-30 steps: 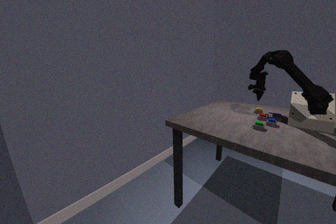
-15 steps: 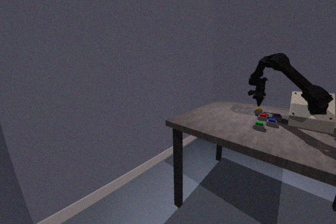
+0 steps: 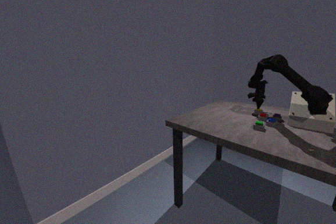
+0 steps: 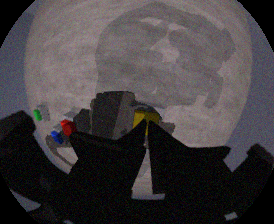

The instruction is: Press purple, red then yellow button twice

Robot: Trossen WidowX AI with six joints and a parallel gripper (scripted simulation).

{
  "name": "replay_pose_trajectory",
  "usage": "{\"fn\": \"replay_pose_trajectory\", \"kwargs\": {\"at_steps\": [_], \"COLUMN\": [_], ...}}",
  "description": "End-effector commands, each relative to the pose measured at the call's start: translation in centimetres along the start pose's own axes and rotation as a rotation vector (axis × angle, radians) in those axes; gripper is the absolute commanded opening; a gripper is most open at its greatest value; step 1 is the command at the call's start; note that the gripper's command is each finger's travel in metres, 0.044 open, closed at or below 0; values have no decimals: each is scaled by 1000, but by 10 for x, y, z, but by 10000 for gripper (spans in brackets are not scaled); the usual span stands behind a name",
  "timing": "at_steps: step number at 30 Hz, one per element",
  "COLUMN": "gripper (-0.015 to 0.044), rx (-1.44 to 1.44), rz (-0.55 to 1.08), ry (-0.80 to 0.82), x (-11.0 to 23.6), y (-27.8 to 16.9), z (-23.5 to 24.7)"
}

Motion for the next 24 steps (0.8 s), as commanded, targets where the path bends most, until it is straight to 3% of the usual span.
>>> {"fn": "replay_pose_trajectory", "kwargs": {"at_steps": [1, 18, 24], "gripper": [20, 20, 20], "rx": [-12, -12, -12], "rz": [5, 5, 6], "ry": [10, 10, 9], "x": [-4, -4, 30], "y": [-3, -3, -3], "z": [1, 1, 1]}}
Point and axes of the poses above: the point midway between the two fingers, 35 mm back from their tips, its own x axis back along the fingers, its own z axis across the jaws, y = z × x, the point moved 9 cm from there along x, back along the fingers, and after that the axes turned 13 degrees about x, right-handed, at the moved point
